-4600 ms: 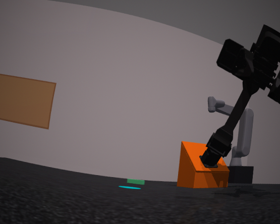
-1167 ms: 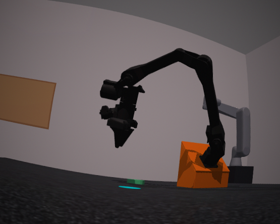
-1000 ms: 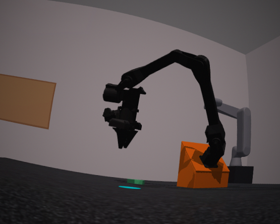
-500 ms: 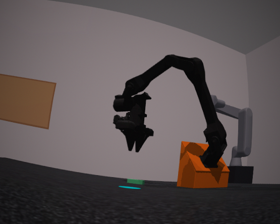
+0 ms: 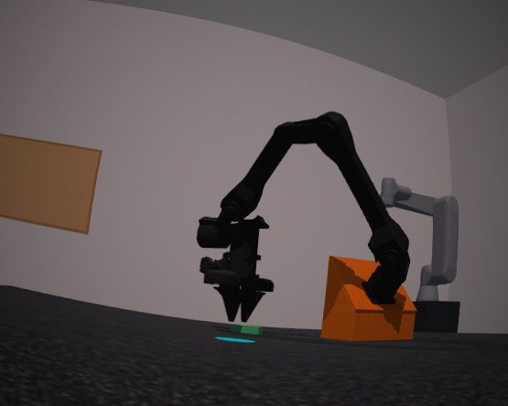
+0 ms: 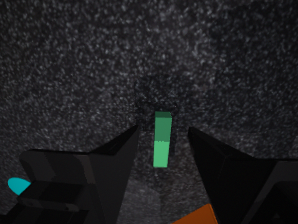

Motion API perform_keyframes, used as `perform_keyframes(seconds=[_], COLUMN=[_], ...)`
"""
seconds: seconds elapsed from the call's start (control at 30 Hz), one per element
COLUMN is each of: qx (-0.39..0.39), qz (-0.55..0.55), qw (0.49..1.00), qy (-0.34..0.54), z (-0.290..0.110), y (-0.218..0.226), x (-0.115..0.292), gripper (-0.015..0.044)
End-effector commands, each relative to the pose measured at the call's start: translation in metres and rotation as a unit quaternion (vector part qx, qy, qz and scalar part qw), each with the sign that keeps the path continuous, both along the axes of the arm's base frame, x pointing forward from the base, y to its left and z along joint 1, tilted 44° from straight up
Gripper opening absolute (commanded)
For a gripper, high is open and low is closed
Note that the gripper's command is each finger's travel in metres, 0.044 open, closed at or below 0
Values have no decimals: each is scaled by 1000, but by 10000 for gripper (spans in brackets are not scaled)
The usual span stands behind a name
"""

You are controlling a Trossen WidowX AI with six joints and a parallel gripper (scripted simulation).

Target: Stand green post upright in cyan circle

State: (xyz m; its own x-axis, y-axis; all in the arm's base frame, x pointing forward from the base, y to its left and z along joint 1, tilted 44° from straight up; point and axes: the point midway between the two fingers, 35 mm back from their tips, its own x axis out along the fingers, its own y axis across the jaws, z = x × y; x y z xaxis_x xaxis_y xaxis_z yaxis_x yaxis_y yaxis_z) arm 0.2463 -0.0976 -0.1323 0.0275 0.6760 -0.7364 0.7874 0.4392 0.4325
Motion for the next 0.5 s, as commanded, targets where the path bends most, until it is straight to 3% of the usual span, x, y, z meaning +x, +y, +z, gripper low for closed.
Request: perform_keyframes(seconds=[0.0,0.03,0.3,0.47], qx=[1,1,1,1], qz=[-6,-6,-6,-6], qw=[1000,1000,1000,1000], qy=[-1,-1,-1,-1], z=[-11,-11,-11,-10], y=[12,12,12,12], x=[-2,-2,-2,-2], gripper=[233,233,23,23])
